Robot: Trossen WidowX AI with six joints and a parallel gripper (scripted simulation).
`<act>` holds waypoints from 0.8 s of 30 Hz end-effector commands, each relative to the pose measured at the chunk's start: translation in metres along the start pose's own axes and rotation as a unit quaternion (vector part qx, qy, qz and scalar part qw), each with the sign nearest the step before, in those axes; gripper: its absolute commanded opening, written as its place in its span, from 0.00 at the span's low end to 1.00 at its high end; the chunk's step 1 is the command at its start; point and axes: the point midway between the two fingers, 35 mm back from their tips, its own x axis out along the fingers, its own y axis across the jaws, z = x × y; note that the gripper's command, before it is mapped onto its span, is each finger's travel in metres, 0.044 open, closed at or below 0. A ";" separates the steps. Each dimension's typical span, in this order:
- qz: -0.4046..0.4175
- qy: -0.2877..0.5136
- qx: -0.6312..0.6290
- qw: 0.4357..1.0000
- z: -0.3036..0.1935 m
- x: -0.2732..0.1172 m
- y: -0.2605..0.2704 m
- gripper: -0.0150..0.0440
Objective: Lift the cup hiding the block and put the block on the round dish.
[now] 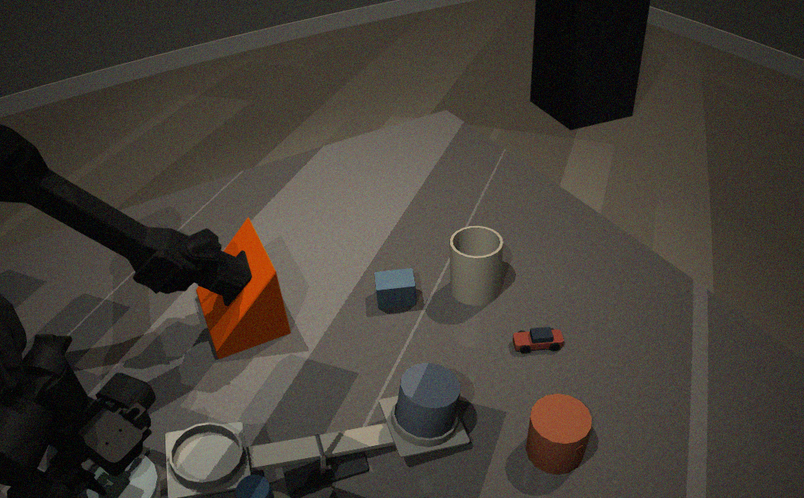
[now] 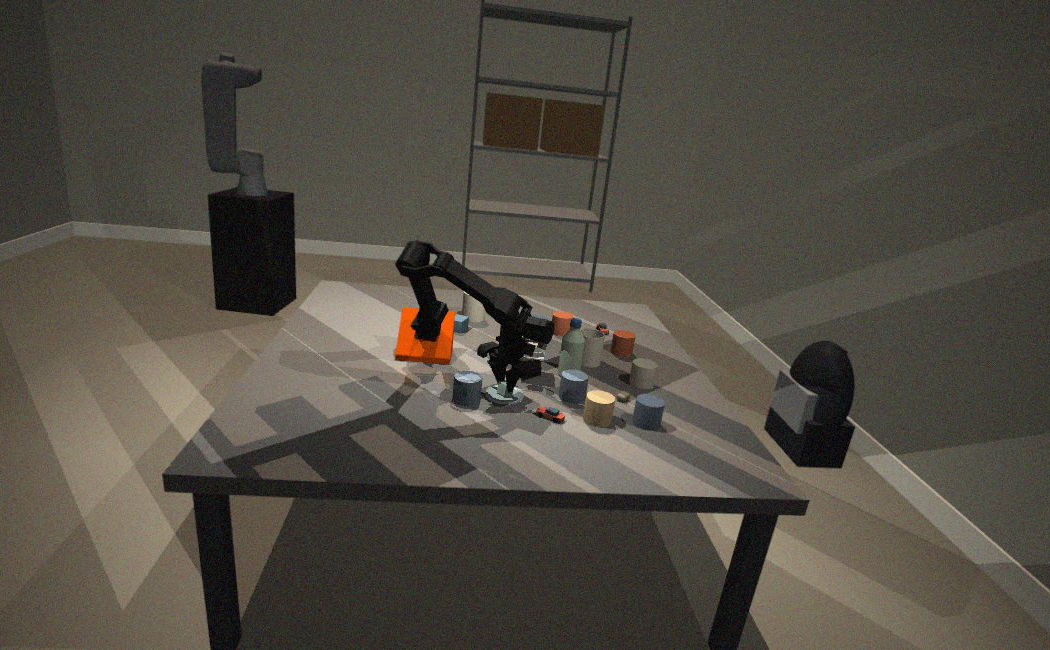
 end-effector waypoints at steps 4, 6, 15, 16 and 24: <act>0.000 0.000 0.000 1.000 0.000 0.000 0.000 0.43; 0.000 0.000 0.000 1.000 0.000 0.000 0.000 0.52; 0.000 0.000 0.000 1.000 0.000 0.000 0.000 0.92; 0.000 0.000 0.000 1.000 0.000 -0.002 0.000 0.97; 0.003 -0.002 -0.003 1.000 0.001 -0.056 0.002 1.00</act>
